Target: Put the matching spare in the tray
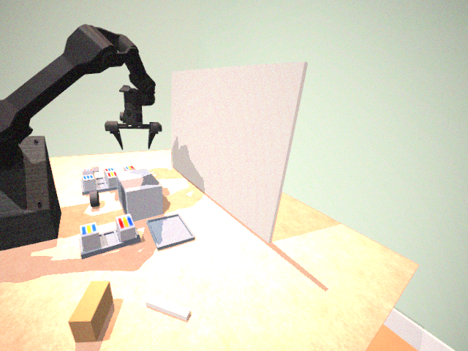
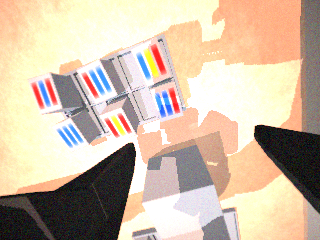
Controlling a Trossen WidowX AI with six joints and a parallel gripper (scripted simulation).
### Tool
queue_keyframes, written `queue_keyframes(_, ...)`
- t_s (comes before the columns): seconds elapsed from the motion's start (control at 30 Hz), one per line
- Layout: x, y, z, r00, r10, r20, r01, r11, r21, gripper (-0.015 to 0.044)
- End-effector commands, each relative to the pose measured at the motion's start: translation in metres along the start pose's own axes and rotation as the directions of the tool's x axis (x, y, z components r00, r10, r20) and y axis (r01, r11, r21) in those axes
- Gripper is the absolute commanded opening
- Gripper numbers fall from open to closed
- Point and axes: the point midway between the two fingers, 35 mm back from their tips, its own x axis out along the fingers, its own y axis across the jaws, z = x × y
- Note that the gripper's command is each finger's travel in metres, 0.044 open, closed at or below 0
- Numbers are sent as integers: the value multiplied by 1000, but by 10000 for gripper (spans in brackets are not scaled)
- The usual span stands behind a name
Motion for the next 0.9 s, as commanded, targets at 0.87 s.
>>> queue_keyframes(0.87,57,15,6,1000,5,-6,-6,990,-144,300)
